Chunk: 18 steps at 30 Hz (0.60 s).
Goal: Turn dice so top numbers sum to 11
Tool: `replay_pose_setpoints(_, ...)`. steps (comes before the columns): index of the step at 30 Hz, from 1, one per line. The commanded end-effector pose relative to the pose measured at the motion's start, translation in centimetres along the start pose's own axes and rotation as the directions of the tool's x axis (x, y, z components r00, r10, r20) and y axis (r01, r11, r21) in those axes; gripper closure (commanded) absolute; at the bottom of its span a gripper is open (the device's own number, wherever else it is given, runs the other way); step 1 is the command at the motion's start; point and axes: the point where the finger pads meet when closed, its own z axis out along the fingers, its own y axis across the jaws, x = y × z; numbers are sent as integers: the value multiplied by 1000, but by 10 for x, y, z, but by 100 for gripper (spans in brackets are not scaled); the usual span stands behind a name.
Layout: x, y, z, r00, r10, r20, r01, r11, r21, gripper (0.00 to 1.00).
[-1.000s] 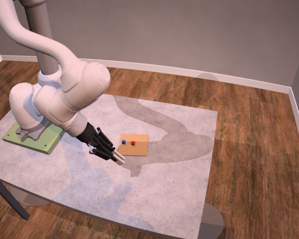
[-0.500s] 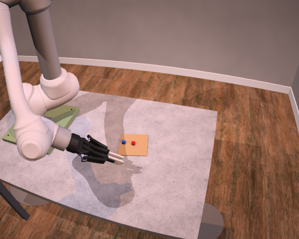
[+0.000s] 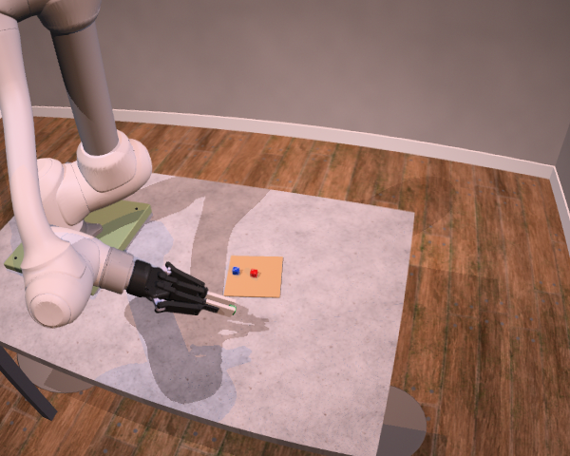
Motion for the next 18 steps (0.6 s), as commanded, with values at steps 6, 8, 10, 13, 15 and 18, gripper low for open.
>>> replay_pose_setpoints(6, 24, 0, 11, 1000, 2, 3, -2, 1000, 1, 93)
replay_pose_setpoints(8, 27, 0, 13, 1000, 2, 3, -2, 1000, 1, 93)
replay_pose_setpoints(10, 31, 0, 15, 1000, 2, 3, -2, 1000, 1, 93)
replay_pose_setpoints(13, 41, 0, 20, 1000, 2, 3, -2, 1000, 1, 93)
replay_pose_setpoints(15, 48, 0, 24, 1000, 2, 3, -2, 1000, 1, 93)
replay_pose_setpoints(18, 56, 0, 28, 1000, 2, 3, -2, 1000, 1, 93)
